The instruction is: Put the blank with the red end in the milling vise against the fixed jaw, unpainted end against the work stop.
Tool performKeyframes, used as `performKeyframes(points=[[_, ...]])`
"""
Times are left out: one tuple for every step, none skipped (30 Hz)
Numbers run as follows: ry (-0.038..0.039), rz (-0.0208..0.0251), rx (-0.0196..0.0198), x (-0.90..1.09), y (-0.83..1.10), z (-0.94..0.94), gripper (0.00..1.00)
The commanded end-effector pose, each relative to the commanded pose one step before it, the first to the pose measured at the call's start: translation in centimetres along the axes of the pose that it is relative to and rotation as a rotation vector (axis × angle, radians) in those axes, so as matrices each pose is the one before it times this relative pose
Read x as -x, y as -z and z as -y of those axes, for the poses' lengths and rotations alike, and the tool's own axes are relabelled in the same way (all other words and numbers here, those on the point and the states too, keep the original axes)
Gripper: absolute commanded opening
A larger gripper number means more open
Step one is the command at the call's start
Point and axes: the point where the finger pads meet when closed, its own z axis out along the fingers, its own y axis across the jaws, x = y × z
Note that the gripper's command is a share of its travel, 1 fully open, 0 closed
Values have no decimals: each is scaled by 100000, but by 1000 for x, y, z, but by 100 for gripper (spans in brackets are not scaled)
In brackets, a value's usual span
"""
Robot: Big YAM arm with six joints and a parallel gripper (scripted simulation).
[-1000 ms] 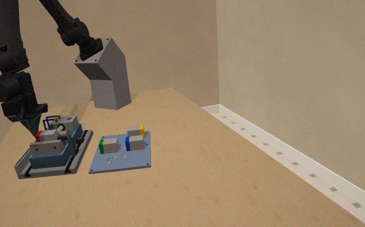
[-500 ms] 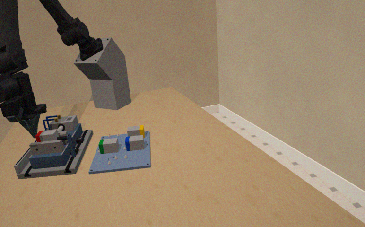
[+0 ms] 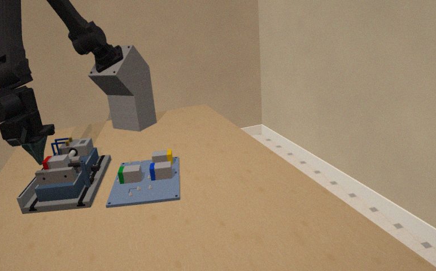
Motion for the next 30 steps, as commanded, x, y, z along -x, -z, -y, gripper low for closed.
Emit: performKeyframes(points=[[-1106, 3933, -1150, 1817, 1789, 1278, 0], [37, -36, 94, -23, 63, -97, 0], [0, 0, 0, 0, 0, 0, 0], [0, 0, 0, 0, 0, 0, 0], [46, -45, 118, -29, 79, -122, 0], [57, -56, 143, -37, 96, -148, 0], [67, -67, 168, -45, 113, -174, 0], [73, -58, 191, -40, 135, -200, 0], [83, -61, 215, -44, 153, -225, 0], [72, -111, 173, -70, 156, -191, 0], [-28, -224, -14, -122, 136, -29, 0], [37, -229, -19, -124, 150, -28, 0], [35, -224, 37, -128, 161, -39, 0], [29, -194, 54, -111, 178, -38, 0], [56, -205, 47, -118, 186, -38, 0], [-7, 16, -6, 9, 241, 5, 0], [-59, 196, -45, 109, 286, 40, 0], [-69, 228, -52, 129, 301, 46, 0], [6, -31, 10, -19, 249, -5, 0], [0, 0, 0, 0, 0, 0, 0], [0, 0, 0, 0, 0, 0, 0], [260, -17, 27, -12, 254, -6, 0], [-245, -57, -5, -31, 246, -5, 0], [1, -13, 6, -8, 253, -1, 0], [-5, 7, 1, 3, 253, 3, 0], [-14, 37, -6, 20, 254, 9, 0], [-21, 60, -11, 32, 252, 13, 0], [-28, 86, -17, 47, 248, 18, 0], [-32, 99, -20, 54, 240, 21, 0], [-40, 126, -26, 69, 233, 26, 0]])
